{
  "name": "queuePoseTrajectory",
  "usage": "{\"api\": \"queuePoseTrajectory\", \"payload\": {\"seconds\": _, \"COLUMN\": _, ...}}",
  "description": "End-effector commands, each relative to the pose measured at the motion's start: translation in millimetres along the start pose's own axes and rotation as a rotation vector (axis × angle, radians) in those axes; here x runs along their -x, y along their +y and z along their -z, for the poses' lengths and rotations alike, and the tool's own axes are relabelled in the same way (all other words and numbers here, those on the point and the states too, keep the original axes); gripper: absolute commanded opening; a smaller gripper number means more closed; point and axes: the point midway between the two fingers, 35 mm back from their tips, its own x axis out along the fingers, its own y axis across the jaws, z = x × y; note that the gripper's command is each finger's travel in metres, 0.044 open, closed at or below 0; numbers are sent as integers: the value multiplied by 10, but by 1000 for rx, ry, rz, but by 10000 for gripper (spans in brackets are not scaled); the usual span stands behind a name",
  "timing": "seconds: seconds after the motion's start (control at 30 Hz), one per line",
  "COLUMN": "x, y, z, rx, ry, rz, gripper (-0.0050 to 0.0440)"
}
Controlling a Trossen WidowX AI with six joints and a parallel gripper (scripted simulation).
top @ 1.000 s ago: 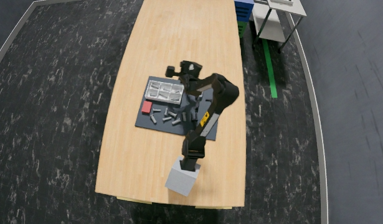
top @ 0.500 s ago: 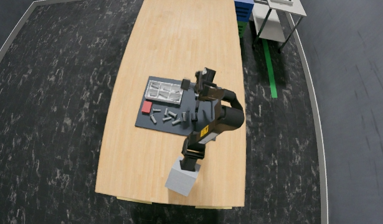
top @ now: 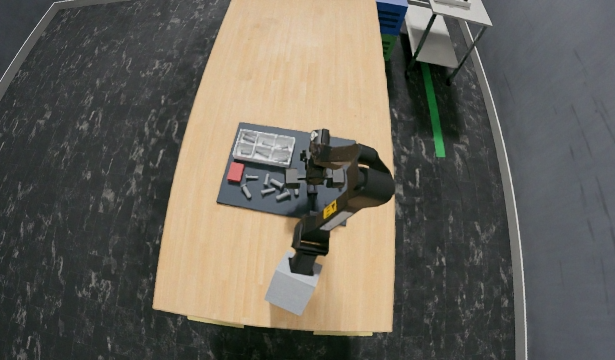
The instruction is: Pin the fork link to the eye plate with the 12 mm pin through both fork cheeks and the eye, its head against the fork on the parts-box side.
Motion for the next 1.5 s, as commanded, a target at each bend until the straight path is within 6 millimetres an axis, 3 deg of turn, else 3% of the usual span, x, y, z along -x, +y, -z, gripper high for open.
{"api": "queuePoseTrajectory", "payload": {"seconds": 0.0, "x": 17, "y": -10, "z": 11, "rx": 7, "ry": 8, "rz": 10, "gripper": 440}}
{"api": "queuePoseTrajectory", "payload": {"seconds": 1.23, "x": 14, "y": -12, "z": 14, "rx": 7, "ry": 9, "rz": 10, "gripper": 440}}
{"api": "queuePoseTrajectory", "payload": {"seconds": 1.27, "x": 14, "y": -12, "z": 14, "rx": 7, "ry": 9, "rz": 10, "gripper": 250}}
{"api": "queuePoseTrajectory", "payload": {"seconds": 1.47, "x": 6, "y": -10, "z": 18, "rx": 8, "ry": 11, "rz": 10, "gripper": 250}}
